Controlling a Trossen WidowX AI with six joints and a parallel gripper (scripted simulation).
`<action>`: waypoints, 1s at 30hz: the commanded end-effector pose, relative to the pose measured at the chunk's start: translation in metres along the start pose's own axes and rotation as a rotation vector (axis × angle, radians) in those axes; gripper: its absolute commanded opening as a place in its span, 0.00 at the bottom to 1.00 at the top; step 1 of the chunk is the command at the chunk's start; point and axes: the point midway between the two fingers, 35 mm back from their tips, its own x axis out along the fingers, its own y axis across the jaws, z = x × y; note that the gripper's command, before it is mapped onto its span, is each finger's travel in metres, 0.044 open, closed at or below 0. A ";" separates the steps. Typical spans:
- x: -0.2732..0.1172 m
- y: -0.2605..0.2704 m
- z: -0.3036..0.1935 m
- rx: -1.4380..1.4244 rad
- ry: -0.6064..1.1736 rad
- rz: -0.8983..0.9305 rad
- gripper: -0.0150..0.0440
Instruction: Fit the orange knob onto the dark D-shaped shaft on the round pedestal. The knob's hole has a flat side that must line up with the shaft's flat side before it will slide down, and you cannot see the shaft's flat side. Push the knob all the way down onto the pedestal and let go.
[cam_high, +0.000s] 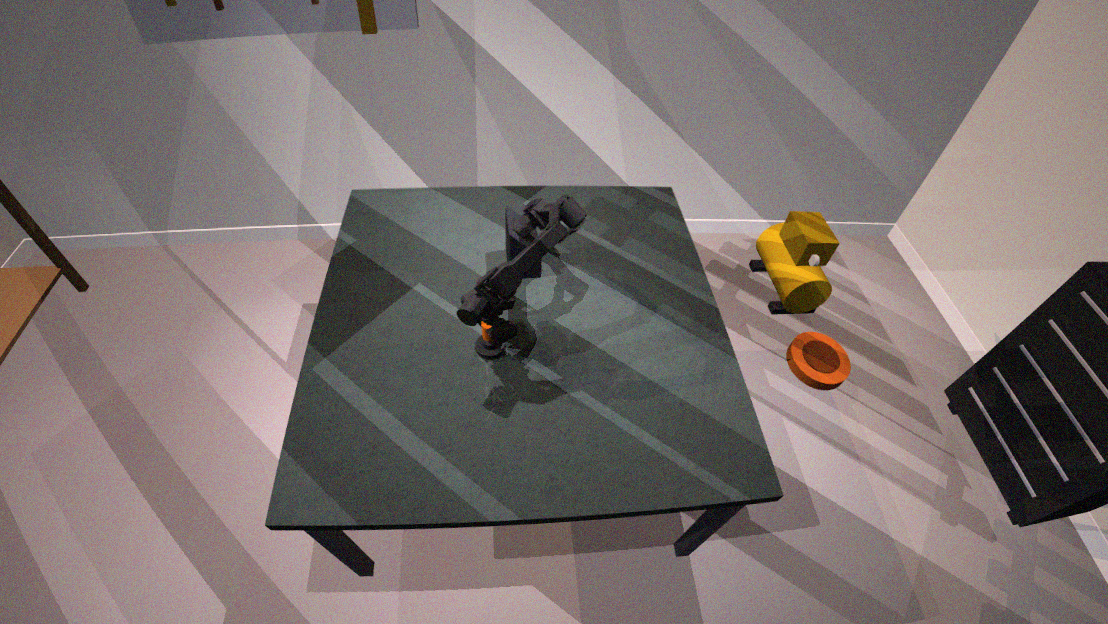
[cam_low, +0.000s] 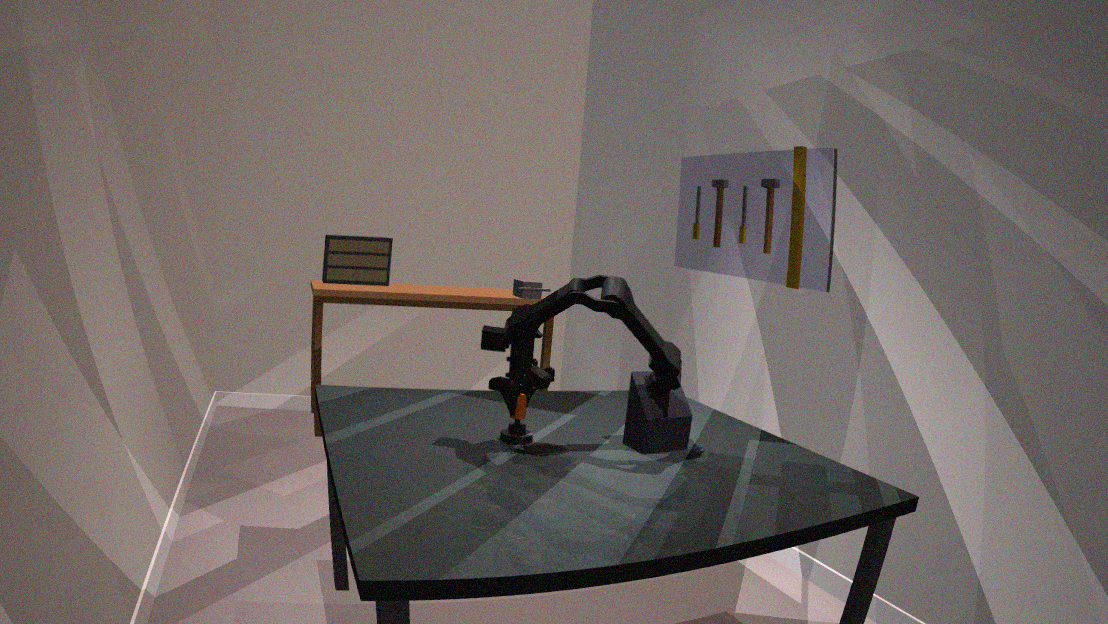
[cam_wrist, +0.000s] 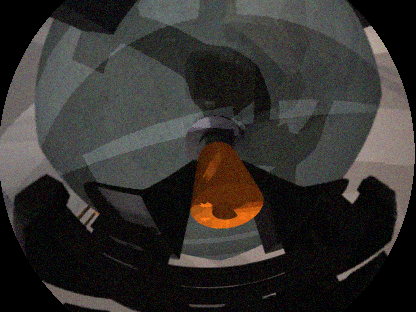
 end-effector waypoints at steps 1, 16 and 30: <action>0.001 -0.002 -0.001 -0.005 0.002 -0.004 0.25; 0.002 0.001 0.002 -0.005 0.002 -0.004 0.25; -0.002 0.003 0.003 -0.130 0.003 -0.004 0.25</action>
